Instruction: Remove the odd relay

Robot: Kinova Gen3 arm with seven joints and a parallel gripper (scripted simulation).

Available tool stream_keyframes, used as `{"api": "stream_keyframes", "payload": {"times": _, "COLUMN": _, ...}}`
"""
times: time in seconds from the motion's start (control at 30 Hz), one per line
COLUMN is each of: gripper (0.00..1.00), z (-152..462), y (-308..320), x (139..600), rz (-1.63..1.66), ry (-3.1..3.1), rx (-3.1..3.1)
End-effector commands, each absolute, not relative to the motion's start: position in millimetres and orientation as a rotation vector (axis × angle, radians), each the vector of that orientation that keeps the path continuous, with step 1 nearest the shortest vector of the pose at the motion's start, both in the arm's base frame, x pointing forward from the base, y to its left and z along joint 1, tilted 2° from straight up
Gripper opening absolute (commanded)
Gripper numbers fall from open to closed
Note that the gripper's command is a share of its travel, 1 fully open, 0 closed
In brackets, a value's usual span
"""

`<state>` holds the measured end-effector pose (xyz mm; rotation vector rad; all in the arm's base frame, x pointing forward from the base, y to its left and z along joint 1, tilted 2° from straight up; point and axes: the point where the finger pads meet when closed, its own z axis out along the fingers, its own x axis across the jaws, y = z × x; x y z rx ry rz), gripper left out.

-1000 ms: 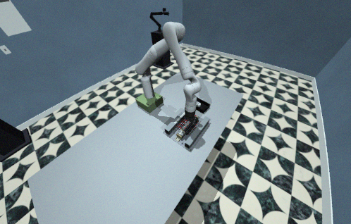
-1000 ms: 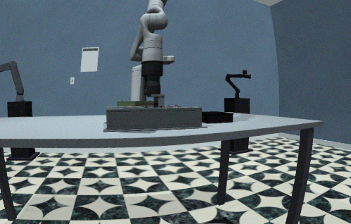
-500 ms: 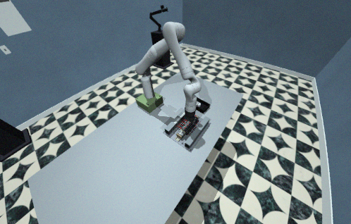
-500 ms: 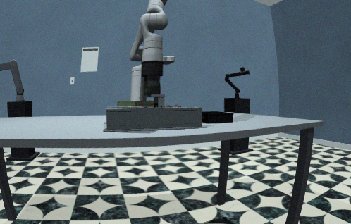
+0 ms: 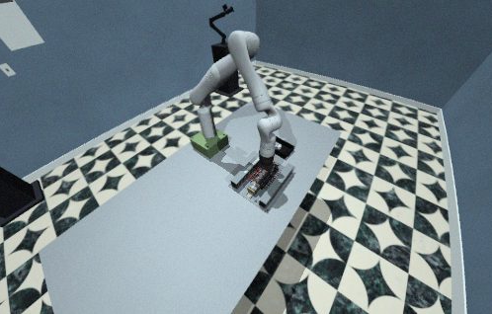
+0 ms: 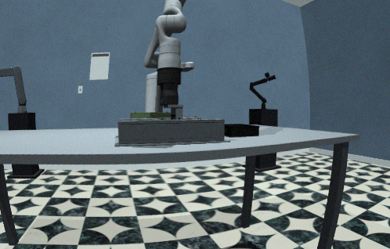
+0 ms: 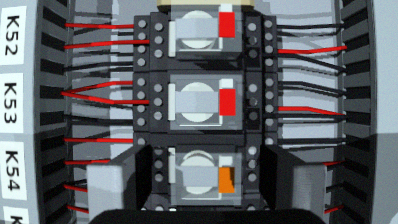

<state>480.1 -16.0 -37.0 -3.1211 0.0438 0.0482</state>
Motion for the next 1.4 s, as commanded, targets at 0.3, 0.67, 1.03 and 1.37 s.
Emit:
{"api": "stream_keyframes", "payload": {"times": 0.3, "gripper": 0.00, "z": -36.1, "y": -16.1, "x": 480.9, "rz": 0.045, "ry": 0.044, "rx": -3.121}}
{"api": "stream_keyframes", "payload": {"times": 0.67, "gripper": 0.00, "z": -36.1, "y": -16.1, "x": 480.9, "rz": 0.045, "ry": 0.044, "rx": -3.121}}
{"api": "stream_keyframes", "payload": {"times": 1.03, "gripper": 0.00, "z": -36.1, "y": -16.1, "x": 480.9, "rz": 0.045, "ry": 0.044, "rx": -3.121}}
{"api": "stream_keyframes", "payload": {"times": 1.37, "gripper": 0.00, "z": -36.1, "y": -16.1, "x": 480.9, "rz": 0.045, "ry": 0.044, "rx": -3.121}}
